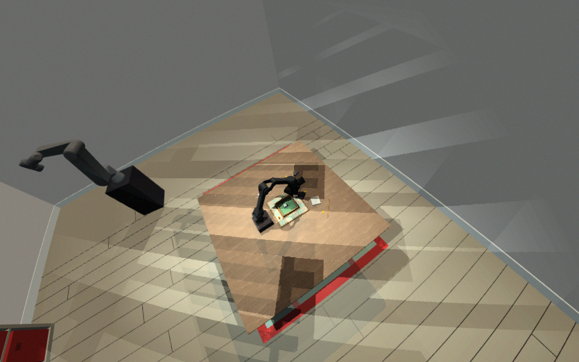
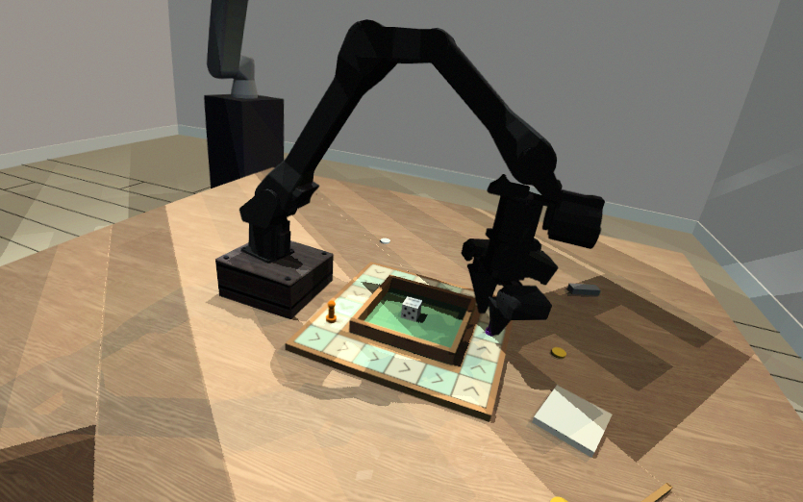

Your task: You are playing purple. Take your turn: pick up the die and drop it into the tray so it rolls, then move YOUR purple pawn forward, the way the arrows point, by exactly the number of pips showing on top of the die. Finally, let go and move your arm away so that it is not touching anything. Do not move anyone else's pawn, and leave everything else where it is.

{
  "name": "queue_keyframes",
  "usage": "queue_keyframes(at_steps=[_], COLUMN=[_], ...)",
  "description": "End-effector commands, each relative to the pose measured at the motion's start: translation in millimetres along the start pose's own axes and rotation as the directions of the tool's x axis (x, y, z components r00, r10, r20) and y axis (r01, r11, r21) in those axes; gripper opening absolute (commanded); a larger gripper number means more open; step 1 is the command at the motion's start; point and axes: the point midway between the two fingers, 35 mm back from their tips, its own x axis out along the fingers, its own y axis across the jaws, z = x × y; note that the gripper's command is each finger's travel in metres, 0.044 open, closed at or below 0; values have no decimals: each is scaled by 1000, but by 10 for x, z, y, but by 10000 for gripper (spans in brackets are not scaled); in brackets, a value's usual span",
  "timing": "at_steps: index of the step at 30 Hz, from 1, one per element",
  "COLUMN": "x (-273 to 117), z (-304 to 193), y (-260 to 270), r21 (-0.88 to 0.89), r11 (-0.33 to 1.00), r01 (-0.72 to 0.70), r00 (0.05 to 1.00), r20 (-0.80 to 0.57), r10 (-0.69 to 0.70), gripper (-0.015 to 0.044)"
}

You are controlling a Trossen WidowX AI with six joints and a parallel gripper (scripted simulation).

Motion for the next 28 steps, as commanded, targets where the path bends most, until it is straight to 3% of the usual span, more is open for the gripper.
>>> queue_keyframes(at_steps=[1,4,9,16,22,23,28], x=[-395,-423,-524,-1000,-1185,-1126,-1126], z=[23,21,-43,-787,-1463,-1082,-1082], y=[-17,-16,8,324,660,465,465], r21=[1,1,20,214,378,285,285], r11=[1000,1000,1000,977,926,959,959], r01=[8,8,7,2,-1,7,7], r00=[1000,1000,1000,1000,1000,1000,1000], r20=[23,23,22,16,11,19,19], r10=[-8,-8,-8,-6,-3,-13,-13], gripper=[367,440,440,440,440,440,440])
